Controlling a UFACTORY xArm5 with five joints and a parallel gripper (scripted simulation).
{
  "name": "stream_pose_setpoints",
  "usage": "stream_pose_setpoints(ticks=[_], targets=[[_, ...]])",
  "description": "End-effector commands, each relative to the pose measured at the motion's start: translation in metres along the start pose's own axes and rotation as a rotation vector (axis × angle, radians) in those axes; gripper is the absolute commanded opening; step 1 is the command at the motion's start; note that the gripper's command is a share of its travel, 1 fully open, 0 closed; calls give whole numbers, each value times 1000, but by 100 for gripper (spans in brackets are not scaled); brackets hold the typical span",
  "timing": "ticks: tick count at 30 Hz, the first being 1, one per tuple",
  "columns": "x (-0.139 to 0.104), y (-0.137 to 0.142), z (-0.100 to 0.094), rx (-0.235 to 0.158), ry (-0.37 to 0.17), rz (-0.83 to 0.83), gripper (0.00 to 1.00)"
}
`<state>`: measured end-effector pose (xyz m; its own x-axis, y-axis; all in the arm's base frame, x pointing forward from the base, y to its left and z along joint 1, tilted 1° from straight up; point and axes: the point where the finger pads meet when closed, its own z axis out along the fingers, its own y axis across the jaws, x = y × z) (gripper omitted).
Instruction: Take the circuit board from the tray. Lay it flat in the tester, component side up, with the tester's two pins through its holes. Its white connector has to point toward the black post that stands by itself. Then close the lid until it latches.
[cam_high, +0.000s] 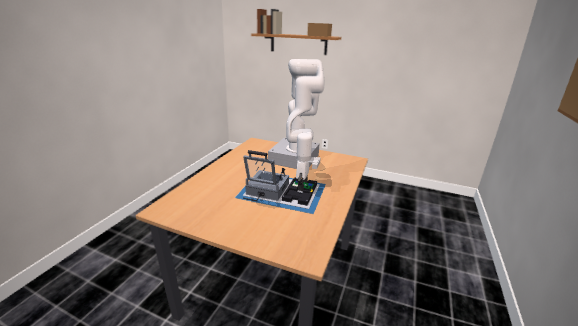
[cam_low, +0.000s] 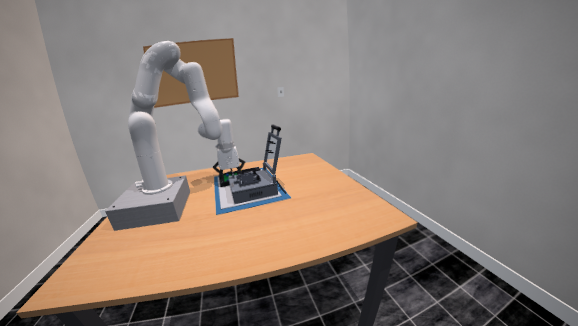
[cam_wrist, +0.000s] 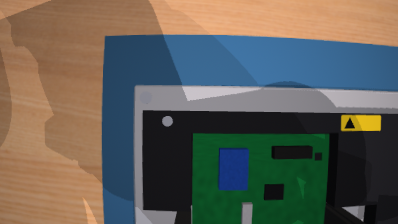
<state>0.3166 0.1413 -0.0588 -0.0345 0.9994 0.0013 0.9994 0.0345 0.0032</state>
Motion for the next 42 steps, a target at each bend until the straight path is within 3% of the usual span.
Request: stream_pose_setpoints(ticks=[1, 22, 42], targets=[[0, 1, -1, -3, 1, 0, 85], [0, 1, -1, -3, 1, 0, 79], [0, 1, -1, -3, 1, 0, 79]])
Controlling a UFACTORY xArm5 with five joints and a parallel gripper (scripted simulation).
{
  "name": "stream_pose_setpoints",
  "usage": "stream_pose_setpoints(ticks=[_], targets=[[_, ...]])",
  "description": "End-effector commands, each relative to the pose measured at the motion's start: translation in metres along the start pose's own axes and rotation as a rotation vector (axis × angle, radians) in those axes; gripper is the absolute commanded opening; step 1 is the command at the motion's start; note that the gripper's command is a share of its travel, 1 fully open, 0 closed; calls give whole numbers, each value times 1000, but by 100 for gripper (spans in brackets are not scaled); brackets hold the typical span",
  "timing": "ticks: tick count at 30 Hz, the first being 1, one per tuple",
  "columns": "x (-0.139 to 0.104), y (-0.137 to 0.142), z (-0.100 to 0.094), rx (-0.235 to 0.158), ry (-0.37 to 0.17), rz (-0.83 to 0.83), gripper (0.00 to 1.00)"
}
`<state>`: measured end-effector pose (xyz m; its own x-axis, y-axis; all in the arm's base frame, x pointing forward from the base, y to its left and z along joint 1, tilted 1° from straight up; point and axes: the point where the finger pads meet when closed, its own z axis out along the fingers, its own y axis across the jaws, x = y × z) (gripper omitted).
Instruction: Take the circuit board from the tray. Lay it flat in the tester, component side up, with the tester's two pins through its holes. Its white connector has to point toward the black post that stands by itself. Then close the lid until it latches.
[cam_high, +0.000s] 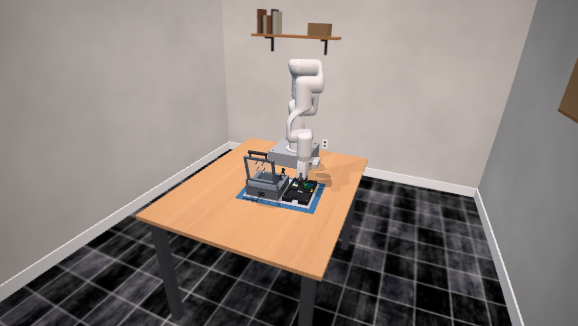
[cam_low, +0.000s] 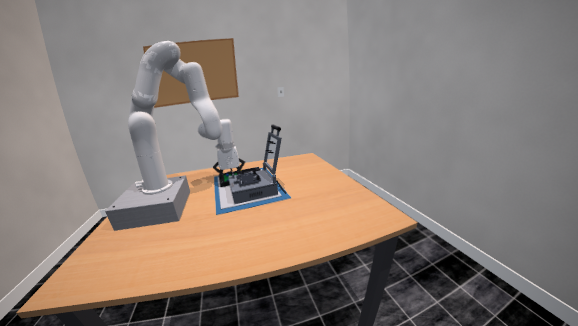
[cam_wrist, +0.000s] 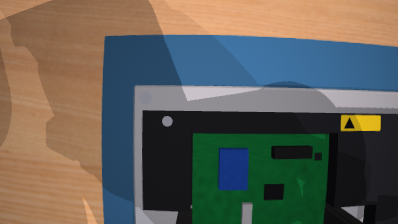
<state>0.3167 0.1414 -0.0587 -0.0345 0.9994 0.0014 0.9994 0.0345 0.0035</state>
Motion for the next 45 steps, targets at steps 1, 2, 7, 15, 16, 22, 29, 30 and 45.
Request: stream_pose_setpoints(ticks=[1, 2, 7, 15, 16, 22, 29, 30, 45], targets=[[0, 1, -1, -2, 1, 0, 79], [0, 1, -1, -2, 1, 0, 79], [0, 1, -1, -2, 1, 0, 79], [0, 1, -1, -2, 1, 0, 79], [0, 1, -1, -2, 1, 0, 79], [0, 1, -1, -2, 1, 0, 79], [0, 1, -3, -2, 1, 0, 79], [0, 1, -4, -2, 1, 0, 79], [1, 1, -14, -2, 1, 0, 79]])
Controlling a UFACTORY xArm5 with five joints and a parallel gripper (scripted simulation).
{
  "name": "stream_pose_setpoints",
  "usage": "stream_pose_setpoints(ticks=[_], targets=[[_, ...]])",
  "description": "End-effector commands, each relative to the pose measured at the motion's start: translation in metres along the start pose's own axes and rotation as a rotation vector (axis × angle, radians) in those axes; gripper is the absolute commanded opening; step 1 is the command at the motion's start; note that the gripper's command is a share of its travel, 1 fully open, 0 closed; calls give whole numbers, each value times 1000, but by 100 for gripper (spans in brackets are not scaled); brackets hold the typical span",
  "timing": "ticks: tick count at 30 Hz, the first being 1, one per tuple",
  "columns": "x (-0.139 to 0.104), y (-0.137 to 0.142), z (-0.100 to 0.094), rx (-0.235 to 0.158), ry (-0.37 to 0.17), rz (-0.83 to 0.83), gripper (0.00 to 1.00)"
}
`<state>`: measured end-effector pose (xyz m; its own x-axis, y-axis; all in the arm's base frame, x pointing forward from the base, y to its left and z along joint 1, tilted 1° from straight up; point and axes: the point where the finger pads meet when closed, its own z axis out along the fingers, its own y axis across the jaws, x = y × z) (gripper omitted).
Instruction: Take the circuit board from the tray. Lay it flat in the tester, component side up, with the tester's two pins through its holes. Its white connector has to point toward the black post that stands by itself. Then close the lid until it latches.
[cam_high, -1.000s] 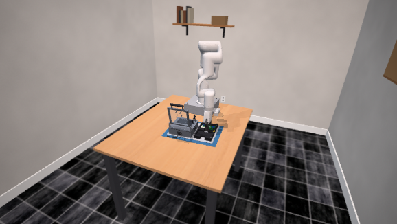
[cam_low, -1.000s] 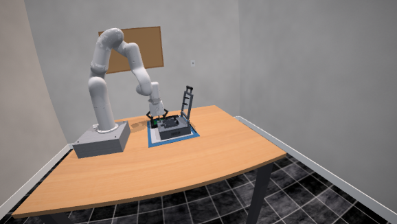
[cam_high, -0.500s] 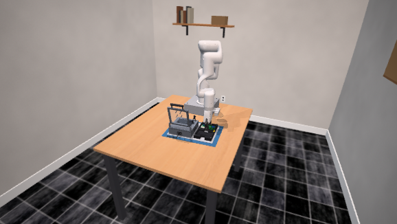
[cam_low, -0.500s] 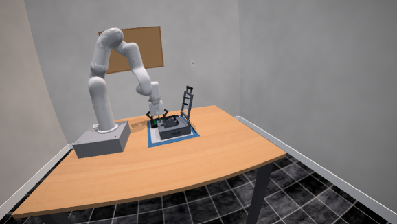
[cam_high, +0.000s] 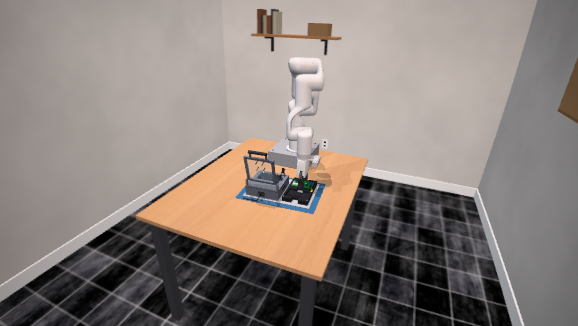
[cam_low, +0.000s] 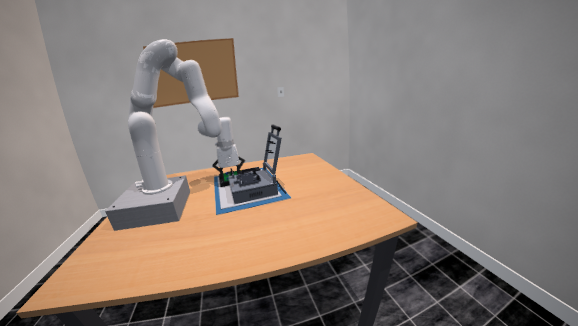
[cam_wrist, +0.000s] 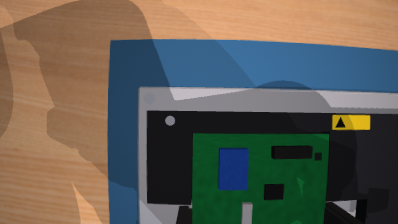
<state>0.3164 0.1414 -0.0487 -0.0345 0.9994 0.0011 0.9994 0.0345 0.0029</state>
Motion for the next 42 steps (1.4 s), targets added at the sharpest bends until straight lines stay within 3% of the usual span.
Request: stream_pose_setpoints(ticks=[1, 42], targets=[[1, 1, -5, -3, 1, 0, 79], [1, 1, -22, -3, 1, 0, 79]])
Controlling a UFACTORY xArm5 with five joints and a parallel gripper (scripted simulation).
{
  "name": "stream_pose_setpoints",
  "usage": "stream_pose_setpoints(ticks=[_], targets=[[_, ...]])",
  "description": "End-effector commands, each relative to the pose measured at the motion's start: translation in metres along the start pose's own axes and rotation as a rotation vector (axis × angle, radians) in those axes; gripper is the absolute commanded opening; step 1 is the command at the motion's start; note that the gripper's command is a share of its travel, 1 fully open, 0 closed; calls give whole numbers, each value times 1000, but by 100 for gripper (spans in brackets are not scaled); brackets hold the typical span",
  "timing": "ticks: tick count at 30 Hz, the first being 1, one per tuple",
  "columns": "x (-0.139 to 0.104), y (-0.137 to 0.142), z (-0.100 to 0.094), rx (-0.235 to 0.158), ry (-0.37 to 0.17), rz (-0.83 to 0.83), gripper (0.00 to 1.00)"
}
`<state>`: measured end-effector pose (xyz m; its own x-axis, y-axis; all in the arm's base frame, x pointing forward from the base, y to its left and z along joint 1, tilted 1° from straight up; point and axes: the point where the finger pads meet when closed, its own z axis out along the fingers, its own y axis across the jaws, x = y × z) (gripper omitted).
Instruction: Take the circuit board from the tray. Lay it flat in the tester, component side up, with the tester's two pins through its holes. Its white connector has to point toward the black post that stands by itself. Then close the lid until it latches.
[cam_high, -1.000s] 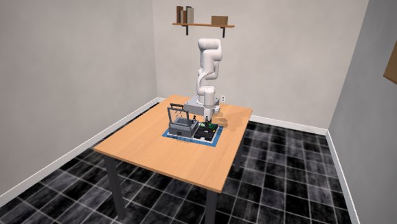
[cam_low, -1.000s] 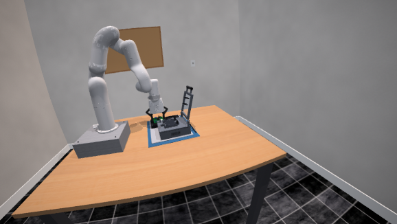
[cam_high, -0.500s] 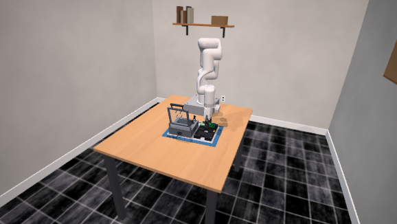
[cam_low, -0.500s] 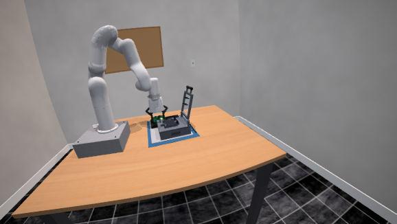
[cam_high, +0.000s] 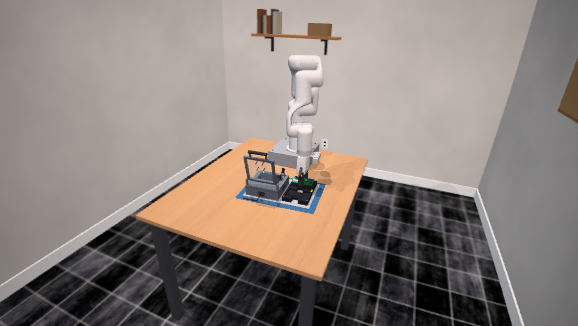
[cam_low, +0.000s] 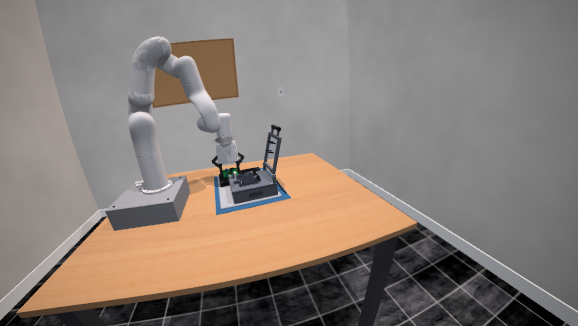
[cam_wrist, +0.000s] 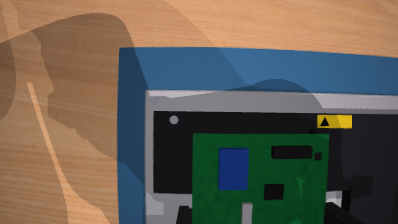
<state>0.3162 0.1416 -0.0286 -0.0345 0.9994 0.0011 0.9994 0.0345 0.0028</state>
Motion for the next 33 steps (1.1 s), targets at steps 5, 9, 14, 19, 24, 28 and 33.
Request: stream_pose_setpoints(ticks=[5, 9, 14, 19, 24, 28, 33], targets=[[1, 1, -4, -3, 1, 0, 79], [1, 1, -10, -3, 1, 0, 79], [1, 1, -22, -3, 1, 0, 79], [1, 1, -36, -3, 1, 0, 79], [1, 1, -45, -3, 1, 0, 79], [1, 1, -55, -3, 1, 0, 79], [1, 1, -65, -3, 1, 0, 79]])
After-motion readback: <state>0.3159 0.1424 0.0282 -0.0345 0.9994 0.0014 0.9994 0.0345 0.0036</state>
